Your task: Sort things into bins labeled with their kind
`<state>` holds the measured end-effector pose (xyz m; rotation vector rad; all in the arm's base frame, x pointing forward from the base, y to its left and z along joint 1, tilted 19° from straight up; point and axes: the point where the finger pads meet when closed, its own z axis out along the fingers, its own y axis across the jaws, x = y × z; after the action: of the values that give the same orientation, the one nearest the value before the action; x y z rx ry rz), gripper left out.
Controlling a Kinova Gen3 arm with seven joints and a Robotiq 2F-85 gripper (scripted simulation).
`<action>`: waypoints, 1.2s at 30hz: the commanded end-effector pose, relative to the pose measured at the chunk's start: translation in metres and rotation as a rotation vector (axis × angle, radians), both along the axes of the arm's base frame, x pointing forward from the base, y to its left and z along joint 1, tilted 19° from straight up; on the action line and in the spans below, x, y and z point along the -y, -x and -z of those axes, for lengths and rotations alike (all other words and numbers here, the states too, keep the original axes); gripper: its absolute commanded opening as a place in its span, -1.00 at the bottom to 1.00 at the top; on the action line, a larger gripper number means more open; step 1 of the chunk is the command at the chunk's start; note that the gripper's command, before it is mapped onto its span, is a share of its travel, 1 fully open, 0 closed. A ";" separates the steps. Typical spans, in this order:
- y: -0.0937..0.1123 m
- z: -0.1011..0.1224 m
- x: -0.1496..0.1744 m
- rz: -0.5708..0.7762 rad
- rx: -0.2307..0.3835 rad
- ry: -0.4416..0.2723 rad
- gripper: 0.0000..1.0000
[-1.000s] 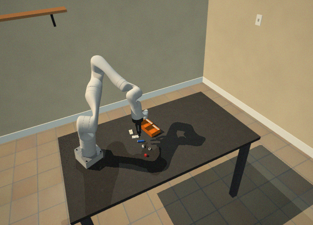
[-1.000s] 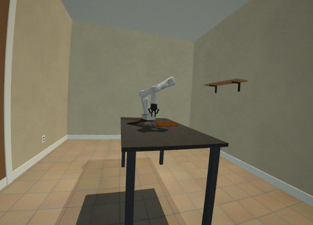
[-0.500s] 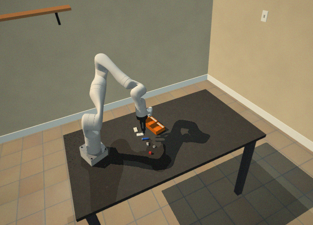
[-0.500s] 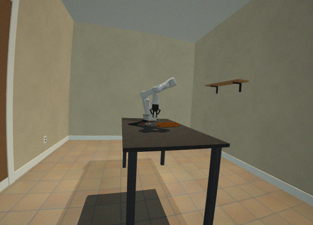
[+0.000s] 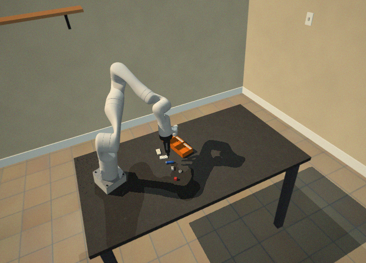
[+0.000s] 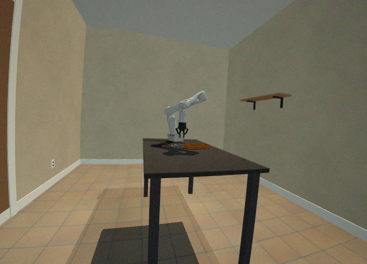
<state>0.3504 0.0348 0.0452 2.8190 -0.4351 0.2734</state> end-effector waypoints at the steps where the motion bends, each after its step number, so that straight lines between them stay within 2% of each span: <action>1: 0.000 0.000 -0.001 -0.005 -0.003 -0.001 -0.43; 11: 0.000 0.000 -0.001 -0.005 -0.003 -0.001 -0.43; 28: -0.008 0.057 0.024 -0.007 -0.001 0.005 -0.43; 36: -0.008 0.058 0.025 0.003 0.000 0.004 -0.43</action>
<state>0.3583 0.0140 -0.0121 2.8245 -0.4228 0.2694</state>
